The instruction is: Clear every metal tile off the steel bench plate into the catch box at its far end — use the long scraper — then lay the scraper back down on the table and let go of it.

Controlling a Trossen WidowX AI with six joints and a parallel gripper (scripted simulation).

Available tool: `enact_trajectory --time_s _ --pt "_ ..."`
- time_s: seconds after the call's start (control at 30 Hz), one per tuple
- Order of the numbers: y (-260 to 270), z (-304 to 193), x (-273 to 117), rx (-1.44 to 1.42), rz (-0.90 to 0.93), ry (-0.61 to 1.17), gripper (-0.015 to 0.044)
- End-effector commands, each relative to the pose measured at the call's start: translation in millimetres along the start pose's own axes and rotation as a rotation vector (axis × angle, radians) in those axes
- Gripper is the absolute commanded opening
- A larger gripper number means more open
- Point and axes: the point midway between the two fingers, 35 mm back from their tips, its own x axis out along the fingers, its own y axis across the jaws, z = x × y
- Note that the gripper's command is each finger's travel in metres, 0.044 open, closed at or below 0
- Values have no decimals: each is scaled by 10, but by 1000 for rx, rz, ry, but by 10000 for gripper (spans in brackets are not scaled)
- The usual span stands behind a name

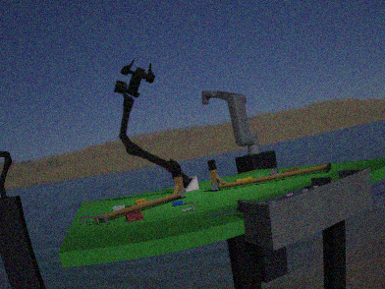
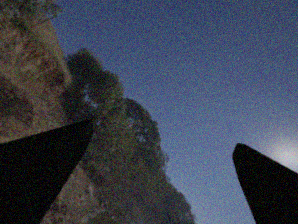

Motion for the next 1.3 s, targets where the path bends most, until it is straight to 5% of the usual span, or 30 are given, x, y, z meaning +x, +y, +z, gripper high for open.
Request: enact_trajectory --time_s 0.0,1.27 --pt "-335 -59 -98 -70 -88 -13 440" --pt "-2430 -722 -1508 -700 -732 242 440"
